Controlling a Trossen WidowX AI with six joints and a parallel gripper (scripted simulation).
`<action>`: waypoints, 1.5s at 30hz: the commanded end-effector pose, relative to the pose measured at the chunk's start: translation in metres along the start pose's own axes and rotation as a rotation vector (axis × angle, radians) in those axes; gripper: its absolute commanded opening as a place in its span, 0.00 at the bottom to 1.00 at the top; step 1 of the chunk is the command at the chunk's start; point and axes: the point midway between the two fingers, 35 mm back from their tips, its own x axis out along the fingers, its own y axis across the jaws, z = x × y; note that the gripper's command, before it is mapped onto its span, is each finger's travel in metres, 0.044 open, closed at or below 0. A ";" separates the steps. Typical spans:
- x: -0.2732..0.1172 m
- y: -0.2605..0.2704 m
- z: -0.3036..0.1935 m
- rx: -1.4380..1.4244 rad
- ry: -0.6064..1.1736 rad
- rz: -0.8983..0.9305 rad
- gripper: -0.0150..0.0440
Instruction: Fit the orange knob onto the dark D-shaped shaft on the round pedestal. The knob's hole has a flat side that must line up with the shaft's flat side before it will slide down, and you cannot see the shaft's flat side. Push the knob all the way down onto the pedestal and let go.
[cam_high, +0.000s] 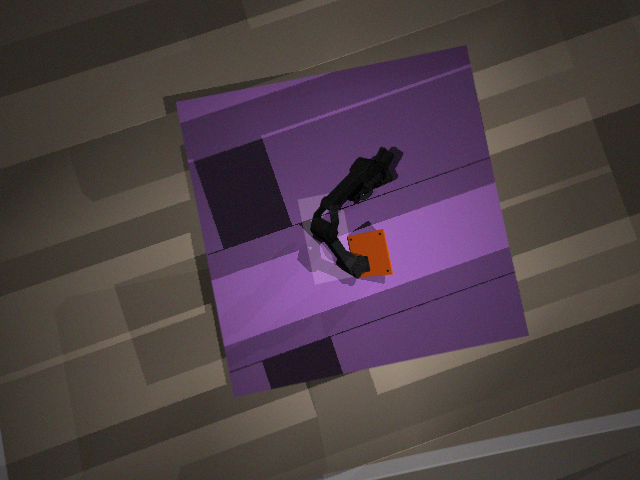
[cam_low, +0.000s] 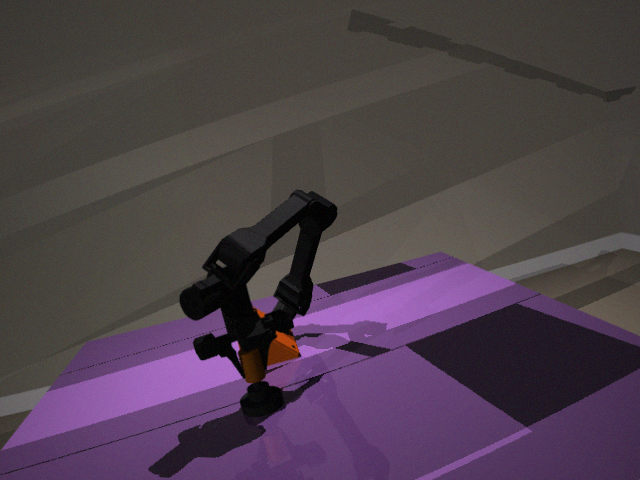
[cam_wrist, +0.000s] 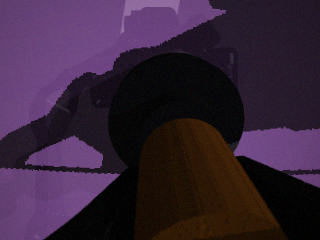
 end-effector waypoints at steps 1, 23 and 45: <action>-0.001 0.000 0.001 -0.018 -0.006 0.000 0.25; 0.009 0.000 0.001 -0.020 -0.006 0.000 0.25; 0.017 -0.001 0.001 -0.024 0.000 -0.002 0.43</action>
